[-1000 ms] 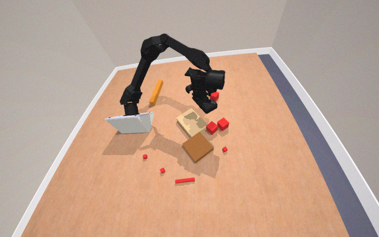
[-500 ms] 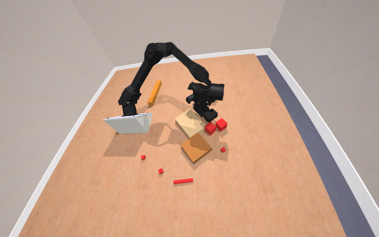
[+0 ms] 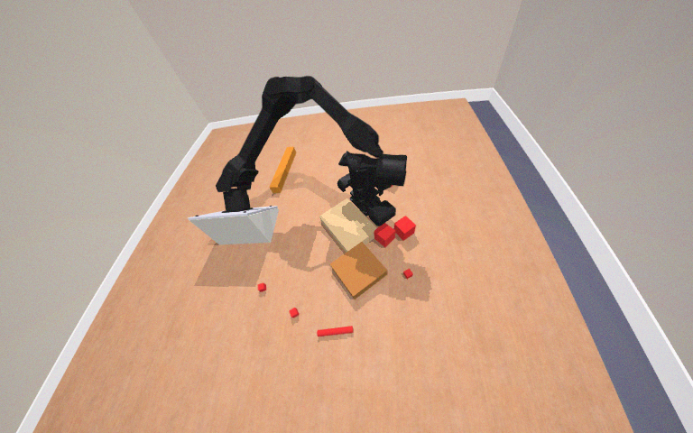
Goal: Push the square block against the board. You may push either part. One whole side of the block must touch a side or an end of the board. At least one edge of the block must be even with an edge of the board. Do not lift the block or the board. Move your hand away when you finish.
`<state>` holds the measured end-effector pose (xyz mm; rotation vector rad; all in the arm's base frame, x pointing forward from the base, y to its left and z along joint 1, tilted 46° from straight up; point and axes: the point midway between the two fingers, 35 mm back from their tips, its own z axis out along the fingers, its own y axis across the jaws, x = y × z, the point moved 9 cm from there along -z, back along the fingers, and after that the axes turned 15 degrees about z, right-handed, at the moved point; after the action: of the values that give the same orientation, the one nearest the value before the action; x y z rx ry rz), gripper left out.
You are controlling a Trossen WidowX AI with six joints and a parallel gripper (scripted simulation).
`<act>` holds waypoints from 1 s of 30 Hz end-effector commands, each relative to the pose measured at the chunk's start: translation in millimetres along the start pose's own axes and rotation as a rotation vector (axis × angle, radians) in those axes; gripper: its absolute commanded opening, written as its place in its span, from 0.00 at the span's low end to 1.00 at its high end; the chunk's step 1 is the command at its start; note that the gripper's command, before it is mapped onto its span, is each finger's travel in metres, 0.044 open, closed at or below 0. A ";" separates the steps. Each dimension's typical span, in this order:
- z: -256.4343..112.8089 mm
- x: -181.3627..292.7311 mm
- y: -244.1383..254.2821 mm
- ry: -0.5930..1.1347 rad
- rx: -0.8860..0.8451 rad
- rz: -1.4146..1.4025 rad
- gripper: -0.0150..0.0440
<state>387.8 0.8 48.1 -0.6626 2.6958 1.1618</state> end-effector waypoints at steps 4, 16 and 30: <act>0.9 8.4 -2.8 0.003 0.000 -0.001 0.25; 0.7 21.5 -7.2 0.003 0.001 -0.001 0.25; 0.7 37.0 -11.5 0.004 0.001 0.000 0.25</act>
<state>366.5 -18.9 35.6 -0.6588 2.6783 1.1550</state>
